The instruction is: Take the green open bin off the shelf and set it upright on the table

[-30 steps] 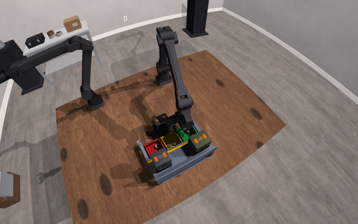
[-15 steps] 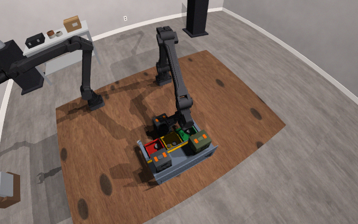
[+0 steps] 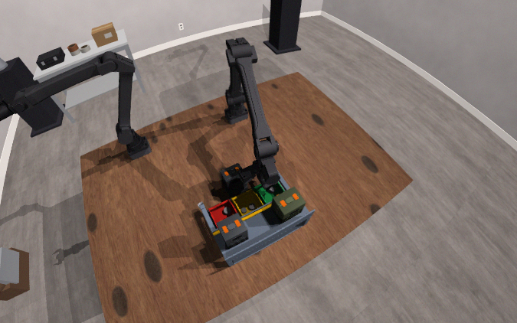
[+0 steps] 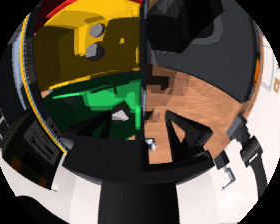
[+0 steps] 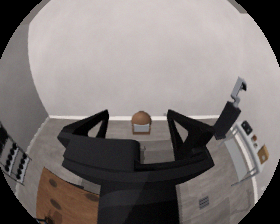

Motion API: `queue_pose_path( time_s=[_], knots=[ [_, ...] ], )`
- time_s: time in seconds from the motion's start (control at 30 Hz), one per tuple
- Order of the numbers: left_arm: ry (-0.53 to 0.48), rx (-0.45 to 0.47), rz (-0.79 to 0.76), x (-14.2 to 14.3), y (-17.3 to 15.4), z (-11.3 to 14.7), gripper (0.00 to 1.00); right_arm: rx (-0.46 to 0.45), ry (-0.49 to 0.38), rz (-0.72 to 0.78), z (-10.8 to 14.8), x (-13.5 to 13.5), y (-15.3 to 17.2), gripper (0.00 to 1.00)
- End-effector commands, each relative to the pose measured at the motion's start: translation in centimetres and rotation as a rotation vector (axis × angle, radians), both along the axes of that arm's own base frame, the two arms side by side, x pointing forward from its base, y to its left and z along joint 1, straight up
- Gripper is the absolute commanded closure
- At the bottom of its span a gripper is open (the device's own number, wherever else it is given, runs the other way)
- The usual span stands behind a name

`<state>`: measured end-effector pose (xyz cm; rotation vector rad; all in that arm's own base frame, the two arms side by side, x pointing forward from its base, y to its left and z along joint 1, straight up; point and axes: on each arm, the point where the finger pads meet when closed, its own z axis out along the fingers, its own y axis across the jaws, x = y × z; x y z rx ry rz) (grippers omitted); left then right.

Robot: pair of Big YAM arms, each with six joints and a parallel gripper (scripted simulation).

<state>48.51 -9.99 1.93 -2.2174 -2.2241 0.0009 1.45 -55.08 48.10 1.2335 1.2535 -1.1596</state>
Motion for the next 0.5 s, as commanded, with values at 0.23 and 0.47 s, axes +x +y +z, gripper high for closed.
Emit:
queue_pose_path(
  time_s=[0.23, 0.47],
  knots=[
    [-0.023, -0.002, 0.006, 0.25, 0.02, 0.64, 0.1, -0.053, 0.008, -0.007, 1.95, -0.55, 0.6, 0.0],
    [-0.027, -0.003, 0.007, 0.32, 0.03, 0.64, 0.1, -0.053, 0.008, -0.007, 1.95, -0.55, 0.6, 0.0]
  ],
)
